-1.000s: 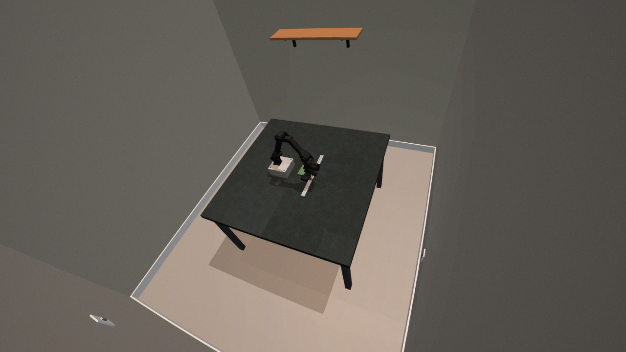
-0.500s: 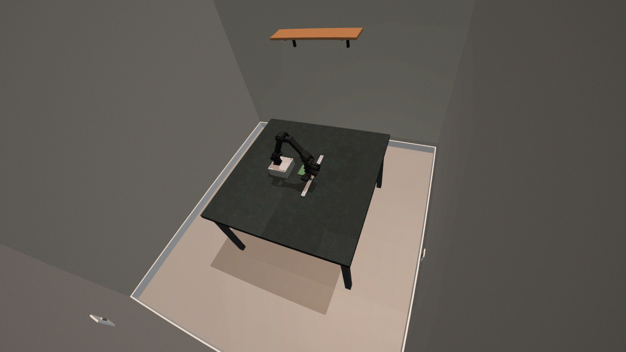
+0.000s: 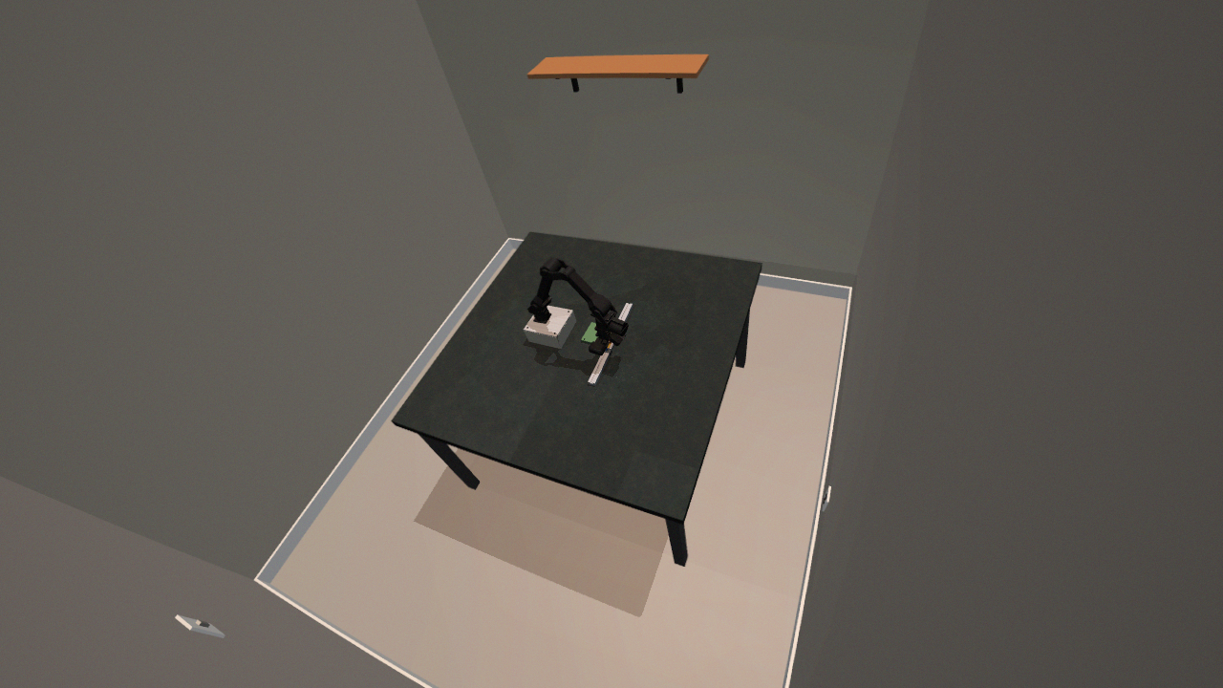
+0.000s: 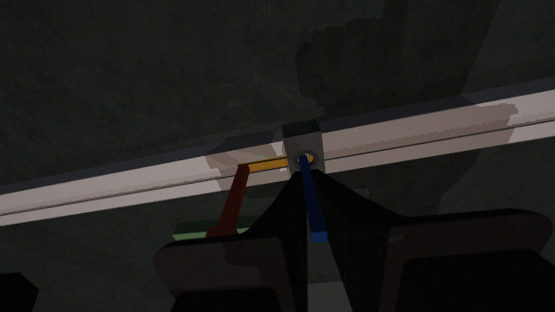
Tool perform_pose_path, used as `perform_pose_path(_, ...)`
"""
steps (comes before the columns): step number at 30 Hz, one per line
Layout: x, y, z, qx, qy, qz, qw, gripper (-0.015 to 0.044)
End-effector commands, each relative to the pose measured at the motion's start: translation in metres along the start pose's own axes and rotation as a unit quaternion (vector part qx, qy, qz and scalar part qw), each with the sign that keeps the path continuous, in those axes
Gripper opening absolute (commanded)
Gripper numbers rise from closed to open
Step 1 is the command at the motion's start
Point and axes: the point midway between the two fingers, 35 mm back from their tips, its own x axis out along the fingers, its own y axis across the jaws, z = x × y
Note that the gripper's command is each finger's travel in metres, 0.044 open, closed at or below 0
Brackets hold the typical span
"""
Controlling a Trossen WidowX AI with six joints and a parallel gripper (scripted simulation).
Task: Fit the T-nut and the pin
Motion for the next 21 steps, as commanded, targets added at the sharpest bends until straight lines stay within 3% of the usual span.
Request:
perform_pose_path(1,0.0,-0.0003,0.0012,0.003,0.006,-0.001,1.0,-0.015)
perform_pose_path(21,-0.0002,-0.0001,0.0041,0.003,0.036,-0.003,0.999,-0.015)
